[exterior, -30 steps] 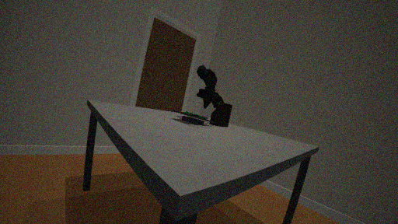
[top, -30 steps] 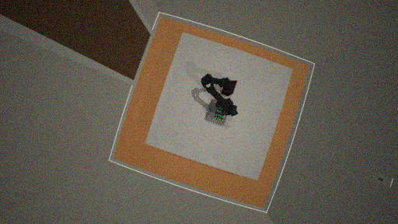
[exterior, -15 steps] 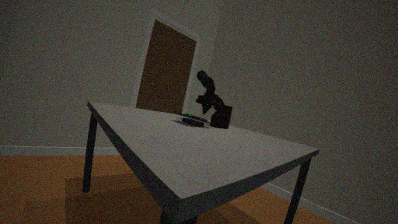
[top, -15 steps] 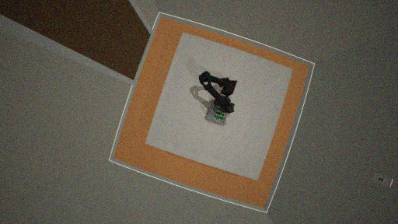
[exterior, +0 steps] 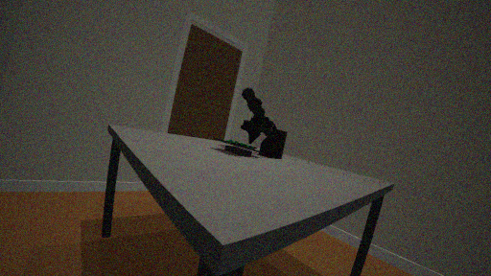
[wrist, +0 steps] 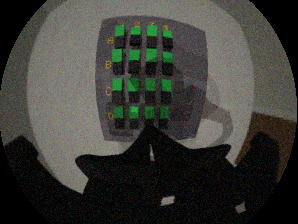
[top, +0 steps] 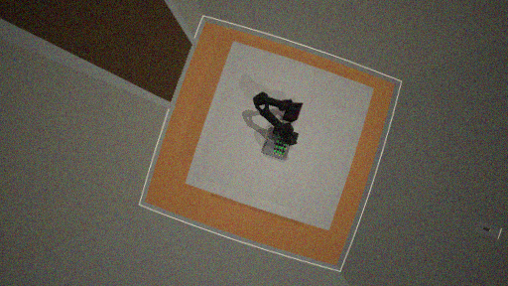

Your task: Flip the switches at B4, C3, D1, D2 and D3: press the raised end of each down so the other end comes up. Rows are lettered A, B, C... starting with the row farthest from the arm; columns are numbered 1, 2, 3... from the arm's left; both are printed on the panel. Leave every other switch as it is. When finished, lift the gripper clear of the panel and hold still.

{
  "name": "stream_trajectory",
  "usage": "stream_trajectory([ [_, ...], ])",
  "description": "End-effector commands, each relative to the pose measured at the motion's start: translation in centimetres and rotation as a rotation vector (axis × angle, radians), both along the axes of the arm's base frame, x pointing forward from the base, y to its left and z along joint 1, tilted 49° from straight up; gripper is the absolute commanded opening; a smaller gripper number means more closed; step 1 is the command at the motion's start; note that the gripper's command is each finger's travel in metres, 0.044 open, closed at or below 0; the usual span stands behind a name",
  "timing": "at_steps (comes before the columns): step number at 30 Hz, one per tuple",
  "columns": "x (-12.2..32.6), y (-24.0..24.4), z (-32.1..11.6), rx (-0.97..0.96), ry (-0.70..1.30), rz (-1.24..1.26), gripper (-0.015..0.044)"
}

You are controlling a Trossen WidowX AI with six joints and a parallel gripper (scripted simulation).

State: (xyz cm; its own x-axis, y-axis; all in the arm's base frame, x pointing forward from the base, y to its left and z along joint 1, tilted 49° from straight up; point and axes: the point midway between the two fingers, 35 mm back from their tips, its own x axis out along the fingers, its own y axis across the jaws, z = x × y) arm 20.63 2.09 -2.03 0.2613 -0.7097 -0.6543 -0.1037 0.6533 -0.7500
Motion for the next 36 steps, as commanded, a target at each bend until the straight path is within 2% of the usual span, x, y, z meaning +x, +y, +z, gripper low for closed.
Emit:
stream_trajectory([
  [1,-0.03,-0.67,-0.46,-0.008,0.007,0.002,0.0],
  [36,0.05,-0.96,-0.71,-0.008,0.007,0.002,0.0],
])
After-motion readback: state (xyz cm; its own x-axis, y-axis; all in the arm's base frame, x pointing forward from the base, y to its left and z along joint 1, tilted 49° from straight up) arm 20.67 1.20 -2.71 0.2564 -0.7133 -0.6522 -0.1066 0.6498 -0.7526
